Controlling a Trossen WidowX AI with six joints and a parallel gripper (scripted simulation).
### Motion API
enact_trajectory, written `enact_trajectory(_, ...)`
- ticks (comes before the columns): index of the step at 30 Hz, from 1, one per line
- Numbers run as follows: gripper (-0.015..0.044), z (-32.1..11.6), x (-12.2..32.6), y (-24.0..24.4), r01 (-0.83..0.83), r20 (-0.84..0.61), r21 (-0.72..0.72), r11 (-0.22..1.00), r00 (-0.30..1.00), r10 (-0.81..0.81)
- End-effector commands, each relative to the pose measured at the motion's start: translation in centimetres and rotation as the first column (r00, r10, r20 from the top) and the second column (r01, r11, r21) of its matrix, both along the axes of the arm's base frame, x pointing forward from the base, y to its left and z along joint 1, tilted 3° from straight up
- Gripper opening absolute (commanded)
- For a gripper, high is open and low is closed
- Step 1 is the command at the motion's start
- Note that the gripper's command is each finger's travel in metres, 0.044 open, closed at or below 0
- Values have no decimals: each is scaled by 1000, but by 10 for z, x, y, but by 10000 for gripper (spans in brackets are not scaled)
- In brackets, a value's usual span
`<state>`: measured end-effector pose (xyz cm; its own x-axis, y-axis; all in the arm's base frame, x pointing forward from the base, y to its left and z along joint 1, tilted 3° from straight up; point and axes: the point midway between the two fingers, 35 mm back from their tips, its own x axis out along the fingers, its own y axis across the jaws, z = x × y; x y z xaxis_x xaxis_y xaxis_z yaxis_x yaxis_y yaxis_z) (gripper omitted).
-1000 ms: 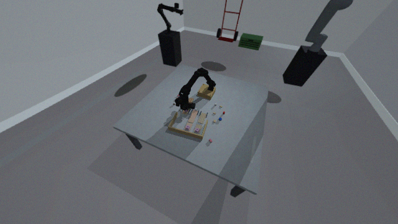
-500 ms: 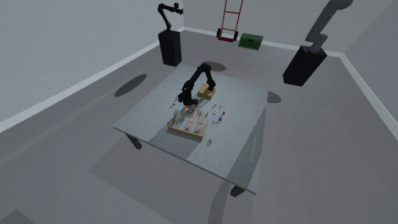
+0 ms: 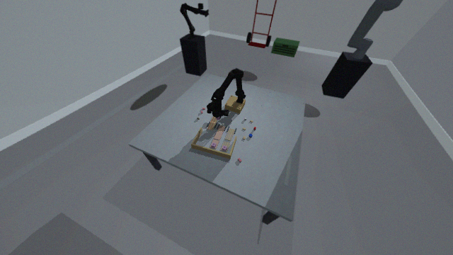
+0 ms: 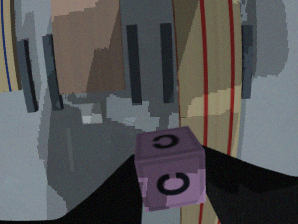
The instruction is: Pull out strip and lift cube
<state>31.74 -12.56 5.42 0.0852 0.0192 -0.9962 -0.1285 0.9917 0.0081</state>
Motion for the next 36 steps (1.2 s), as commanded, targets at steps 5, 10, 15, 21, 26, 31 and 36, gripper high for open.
enact_trajectory(5, 0, -5, -31, 11, -3, -5, -3, 1000, 1000, 3)
enact_trajectory(10, 0, -5, -36, 13, -3, -5, -2, 1000, 1000, 3)
enact_trajectory(15, 0, 21, -37, 13, -4, -5, -3, 1000, 1000, 4)
enact_trajectory(21, 0, 30, -38, 13, -3, -5, -3, 1000, 1000, 3)
enact_trajectory(26, 0, 30, -38, 13, -3, -5, -3, 1000, 1000, 3)
enact_trajectory(31, 0, 30, -38, 13, -3, -5, -3, 1000, 1000, 3)
enact_trajectory(36, 0, 30, -38, 13, -3, -5, -3, 1000, 1000, 3)
